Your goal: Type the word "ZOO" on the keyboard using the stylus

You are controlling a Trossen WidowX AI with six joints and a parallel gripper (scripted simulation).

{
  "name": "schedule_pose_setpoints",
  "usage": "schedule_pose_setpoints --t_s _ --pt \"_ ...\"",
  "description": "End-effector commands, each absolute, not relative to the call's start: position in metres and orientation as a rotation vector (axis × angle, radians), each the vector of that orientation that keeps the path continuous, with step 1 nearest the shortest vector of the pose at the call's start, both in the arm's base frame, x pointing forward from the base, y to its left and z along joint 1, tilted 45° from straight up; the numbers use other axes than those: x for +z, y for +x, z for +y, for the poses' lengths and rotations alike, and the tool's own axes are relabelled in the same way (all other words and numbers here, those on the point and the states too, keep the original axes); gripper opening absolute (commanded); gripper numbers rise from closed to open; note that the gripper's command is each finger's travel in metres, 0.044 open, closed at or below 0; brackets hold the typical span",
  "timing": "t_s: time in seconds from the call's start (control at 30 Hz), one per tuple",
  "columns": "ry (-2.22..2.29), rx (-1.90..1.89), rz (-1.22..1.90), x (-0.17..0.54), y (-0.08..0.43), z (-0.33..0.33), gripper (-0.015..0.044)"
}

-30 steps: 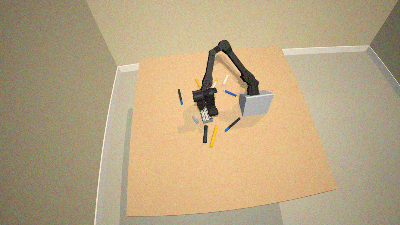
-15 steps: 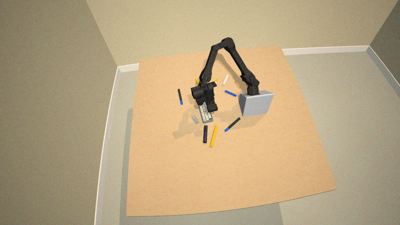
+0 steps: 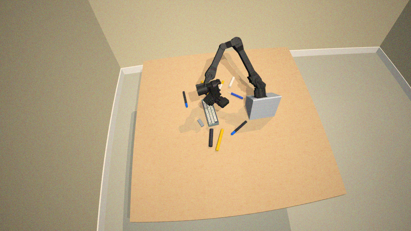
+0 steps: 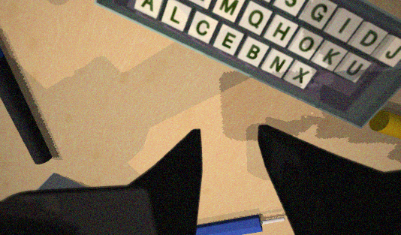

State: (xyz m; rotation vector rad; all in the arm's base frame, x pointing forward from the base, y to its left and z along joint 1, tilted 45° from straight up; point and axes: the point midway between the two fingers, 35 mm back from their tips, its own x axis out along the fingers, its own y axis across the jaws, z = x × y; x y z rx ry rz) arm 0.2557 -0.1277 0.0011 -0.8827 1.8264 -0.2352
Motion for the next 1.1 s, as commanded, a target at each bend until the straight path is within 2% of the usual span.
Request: schedule_pose_setpoints --t_s 0.0,0.1,0.47,0.97,1.07 --pt "-1.124 0.372 1.992 0.024 0.219 -0.164 0.015" --pt "-1.209 0.648 2.002 0.034 0.202 -0.177 0.015" --pt "-1.327 1.199 1.905 0.053 0.161 -0.198 0.015" --pt "-1.501 1.941 1.495 0.074 0.117 -0.211 0.015" --pt "-1.508 1.966 1.475 0.074 0.116 -0.211 0.015"
